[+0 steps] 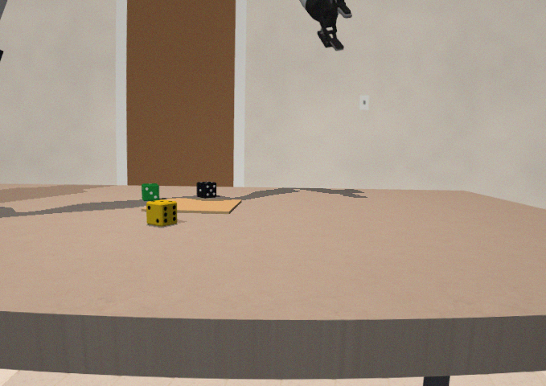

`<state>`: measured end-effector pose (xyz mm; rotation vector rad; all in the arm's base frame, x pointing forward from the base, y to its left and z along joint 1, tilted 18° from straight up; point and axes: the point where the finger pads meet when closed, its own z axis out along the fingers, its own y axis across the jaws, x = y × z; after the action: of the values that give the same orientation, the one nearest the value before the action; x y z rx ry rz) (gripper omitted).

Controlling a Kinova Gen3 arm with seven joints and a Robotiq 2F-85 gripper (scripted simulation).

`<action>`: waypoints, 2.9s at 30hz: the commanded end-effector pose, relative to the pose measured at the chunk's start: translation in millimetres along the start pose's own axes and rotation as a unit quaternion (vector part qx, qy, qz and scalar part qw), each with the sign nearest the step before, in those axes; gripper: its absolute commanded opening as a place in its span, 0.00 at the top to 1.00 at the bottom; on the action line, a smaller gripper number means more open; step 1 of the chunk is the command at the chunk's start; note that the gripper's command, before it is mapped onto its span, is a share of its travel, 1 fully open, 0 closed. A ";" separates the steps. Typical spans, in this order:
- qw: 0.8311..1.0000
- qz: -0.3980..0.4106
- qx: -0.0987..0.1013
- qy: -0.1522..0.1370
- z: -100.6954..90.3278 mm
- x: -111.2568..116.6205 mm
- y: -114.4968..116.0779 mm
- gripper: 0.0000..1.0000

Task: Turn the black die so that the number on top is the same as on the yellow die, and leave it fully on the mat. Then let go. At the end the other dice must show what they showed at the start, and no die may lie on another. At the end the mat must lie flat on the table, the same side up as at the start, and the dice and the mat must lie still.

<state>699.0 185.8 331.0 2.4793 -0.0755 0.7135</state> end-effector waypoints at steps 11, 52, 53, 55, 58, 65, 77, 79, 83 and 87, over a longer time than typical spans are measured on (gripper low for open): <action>0.996 0.070 0.028 -0.047 81.2 -24.3 14.3 0.00; 0.621 0.695 0.066 -0.356 315.4 -320.4 108.3 0.00; 0.619 0.696 0.065 -0.357 315.5 -321.3 108.7 0.00; 0.566 0.736 0.054 -0.368 317.9 -341.1 116.5 0.00; 0.539 0.754 0.048 -0.372 318.7 -350.2 120.3 0.00; 0.380 0.842 0.007 -0.383 319.0 -400.8 143.1 0.00; 0.273 0.883 -0.023 -0.380 316.0 -432.3 158.6 0.00; 0.268 0.885 -0.025 -0.380 315.8 -433.9 159.4 0.00; 0.265 0.886 -0.026 -0.380 315.7 -434.6 159.7 0.00; 0.265 0.886 -0.026 -0.380 315.7 -434.6 159.7 0.00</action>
<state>444.5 -155.4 -33.3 1.0935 -3.2587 -0.1271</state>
